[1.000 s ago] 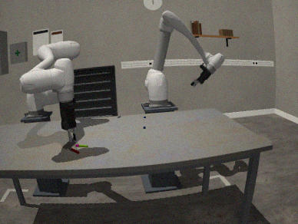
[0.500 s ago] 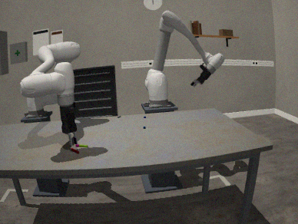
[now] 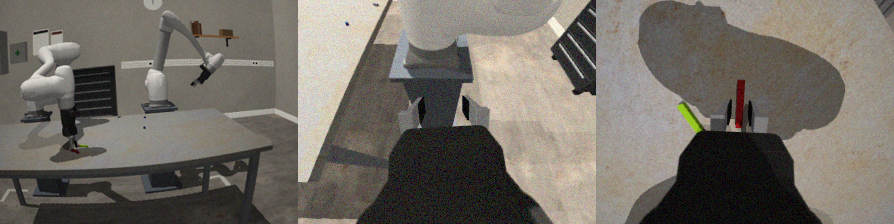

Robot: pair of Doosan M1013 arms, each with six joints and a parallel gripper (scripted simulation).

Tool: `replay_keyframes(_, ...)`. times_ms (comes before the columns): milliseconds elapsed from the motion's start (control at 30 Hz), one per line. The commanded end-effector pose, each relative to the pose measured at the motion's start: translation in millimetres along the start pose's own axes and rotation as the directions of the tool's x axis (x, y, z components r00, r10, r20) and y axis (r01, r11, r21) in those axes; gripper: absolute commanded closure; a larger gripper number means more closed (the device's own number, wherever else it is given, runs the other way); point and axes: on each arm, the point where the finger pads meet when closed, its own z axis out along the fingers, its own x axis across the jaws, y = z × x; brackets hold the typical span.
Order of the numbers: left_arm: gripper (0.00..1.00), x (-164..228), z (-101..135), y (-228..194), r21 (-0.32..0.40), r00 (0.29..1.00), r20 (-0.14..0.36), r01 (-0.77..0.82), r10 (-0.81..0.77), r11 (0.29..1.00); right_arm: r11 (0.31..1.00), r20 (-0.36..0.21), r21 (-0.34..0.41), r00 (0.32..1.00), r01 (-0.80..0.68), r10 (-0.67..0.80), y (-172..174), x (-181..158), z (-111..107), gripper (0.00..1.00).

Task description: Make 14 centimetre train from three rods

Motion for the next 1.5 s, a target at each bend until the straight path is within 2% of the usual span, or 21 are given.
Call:
replay_keyframes(0, 0.0, 0, 0, 0, -0.001, 1.0, 0.0, 0.0, 0.0, 1.0, 1.0, -0.001, 0.002, 1.0, 0.0, 0.0, -1, 0, 0, 0.46)
replay_keyframes(900, 0.0, 0, 0, 0, -0.001, 1.0, 0.0, 0.0, 0.0, 1.0, 1.0, -0.001, 0.002, 1.0, 0.0, 0.0, -1, 0, 3, 0.46)
replay_keyframes(1467, 0.0, 0, 0, 0, -0.001, 1.0, 0.0, 0.0, 0.0, 1.0, 1.0, -0.001, 0.002, 1.0, 0.0, 0.0, -1, 0, 14, 0.46)
